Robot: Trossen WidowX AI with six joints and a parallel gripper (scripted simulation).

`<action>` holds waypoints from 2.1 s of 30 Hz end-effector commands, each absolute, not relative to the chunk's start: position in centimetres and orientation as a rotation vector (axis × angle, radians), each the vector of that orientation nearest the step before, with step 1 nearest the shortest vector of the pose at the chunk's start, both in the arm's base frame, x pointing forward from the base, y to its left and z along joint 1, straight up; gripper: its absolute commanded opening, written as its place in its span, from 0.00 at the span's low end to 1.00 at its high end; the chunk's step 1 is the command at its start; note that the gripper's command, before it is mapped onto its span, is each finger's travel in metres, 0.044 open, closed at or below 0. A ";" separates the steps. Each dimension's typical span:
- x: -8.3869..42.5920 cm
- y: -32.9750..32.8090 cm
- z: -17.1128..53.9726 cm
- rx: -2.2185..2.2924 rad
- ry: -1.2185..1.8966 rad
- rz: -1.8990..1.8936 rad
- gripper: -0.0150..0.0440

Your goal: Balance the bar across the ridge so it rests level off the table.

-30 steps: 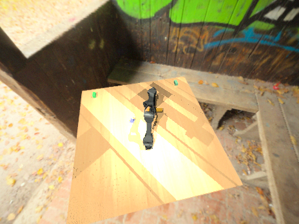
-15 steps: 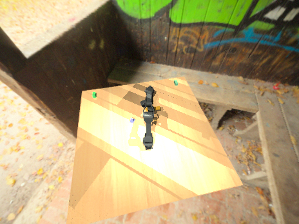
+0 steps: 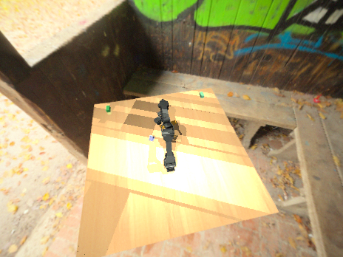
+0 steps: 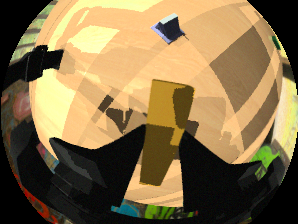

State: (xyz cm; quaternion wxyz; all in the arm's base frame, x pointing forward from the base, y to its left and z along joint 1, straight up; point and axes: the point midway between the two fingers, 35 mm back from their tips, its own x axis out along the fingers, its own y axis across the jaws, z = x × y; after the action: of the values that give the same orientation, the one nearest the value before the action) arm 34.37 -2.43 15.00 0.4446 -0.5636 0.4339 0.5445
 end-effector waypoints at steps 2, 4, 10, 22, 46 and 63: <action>34.2 -0.4 15.2 -1.468 1.014 1.418 0.25; 34.1 0.4 15.2 -1.495 0.991 1.445 0.25; 33.7 2.8 15.2 -1.576 0.919 1.526 0.25; 32.2 7.3 15.3 -1.733 0.758 1.683 0.25; 28.0 12.7 14.9 -1.957 0.476 1.909 0.25; 27.9 12.6 12.2 -1.959 0.473 1.911 0.25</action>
State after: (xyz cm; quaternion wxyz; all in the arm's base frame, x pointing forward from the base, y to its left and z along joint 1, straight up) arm 28.01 12.65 12.65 0.1813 -0.6939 0.1700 0.6758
